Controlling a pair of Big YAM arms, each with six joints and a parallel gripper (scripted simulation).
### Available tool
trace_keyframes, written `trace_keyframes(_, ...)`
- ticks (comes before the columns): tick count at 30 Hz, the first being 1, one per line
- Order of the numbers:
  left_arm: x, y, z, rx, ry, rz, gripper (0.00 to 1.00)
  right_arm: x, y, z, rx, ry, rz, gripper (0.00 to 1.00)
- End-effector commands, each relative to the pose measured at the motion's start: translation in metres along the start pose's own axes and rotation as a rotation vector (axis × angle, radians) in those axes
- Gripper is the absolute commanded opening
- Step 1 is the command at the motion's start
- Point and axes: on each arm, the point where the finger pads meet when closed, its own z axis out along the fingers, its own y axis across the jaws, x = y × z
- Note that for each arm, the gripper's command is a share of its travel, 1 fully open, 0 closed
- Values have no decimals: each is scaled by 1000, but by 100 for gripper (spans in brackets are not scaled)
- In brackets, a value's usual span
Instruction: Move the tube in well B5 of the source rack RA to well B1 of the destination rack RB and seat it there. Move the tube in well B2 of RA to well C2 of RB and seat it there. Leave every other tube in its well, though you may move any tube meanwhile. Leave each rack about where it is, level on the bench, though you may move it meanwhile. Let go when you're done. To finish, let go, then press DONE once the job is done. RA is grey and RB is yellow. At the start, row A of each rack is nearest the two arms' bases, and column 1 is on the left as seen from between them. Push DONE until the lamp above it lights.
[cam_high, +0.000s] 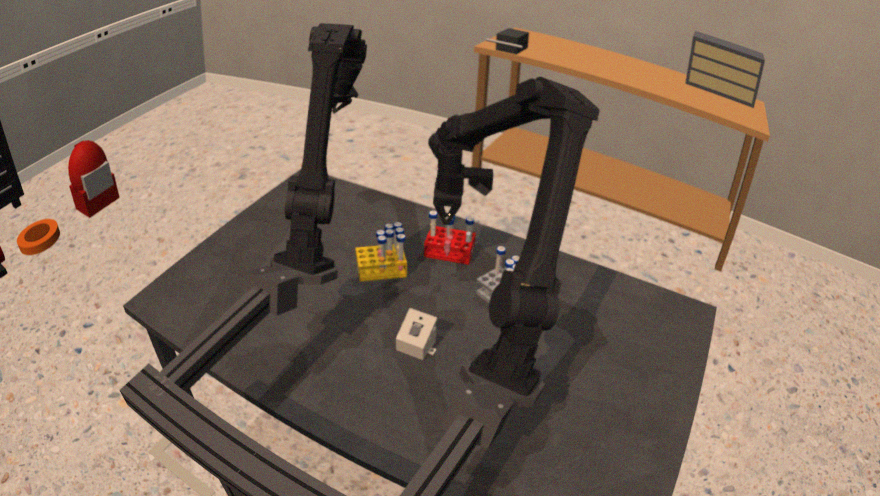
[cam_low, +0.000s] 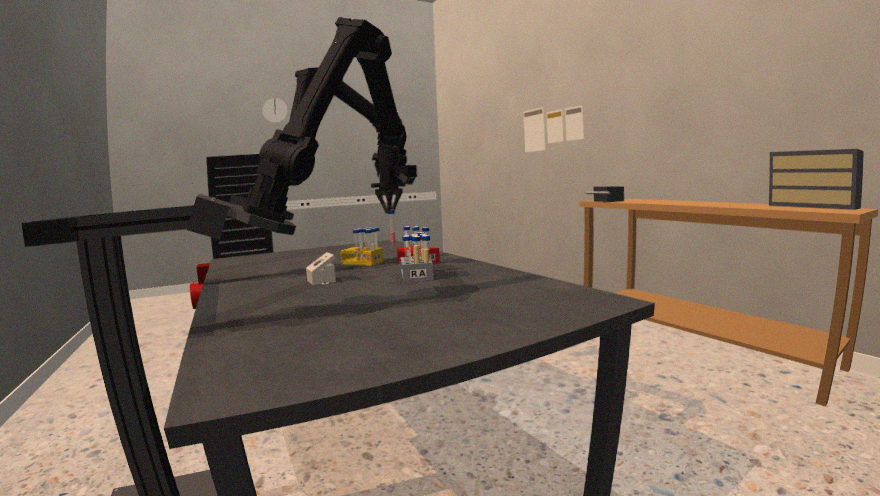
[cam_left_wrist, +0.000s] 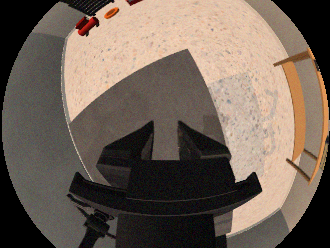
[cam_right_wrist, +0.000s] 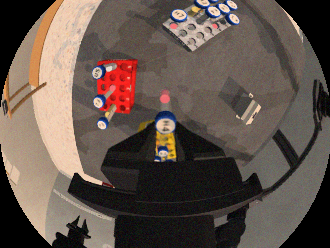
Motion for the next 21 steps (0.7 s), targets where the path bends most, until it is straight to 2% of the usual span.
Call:
trace_keyframes(1,-15,-5,-13,21,-31,-13,30,21,27,-15,-31,13,6,0)
trace_keyframes(3,-15,-5,-13,21,-31,-13,30,22,28,-15,-31,13,6,0)
trace_keyframes(4,-15,-5,-13,21,-31,-13,30,21,28,-15,-31,12,-47,0)
trace_keyframes(6,-15,-5,-13,21,-31,-13,30,6,37,-28,-56,14,-85,0)
trace_keyframes(8,-15,-5,-13,21,-31,-13,30,7,36,-25,-51,13,-152,0)
trace_keyframes(10,-15,-5,-13,21,-31,-13,30,7,36,-25,-51,13,-152,0)
trace_keyframes(21,-15,-5,-13,21,-31,-13,30,8,35,-25,-53,5,-520,0)
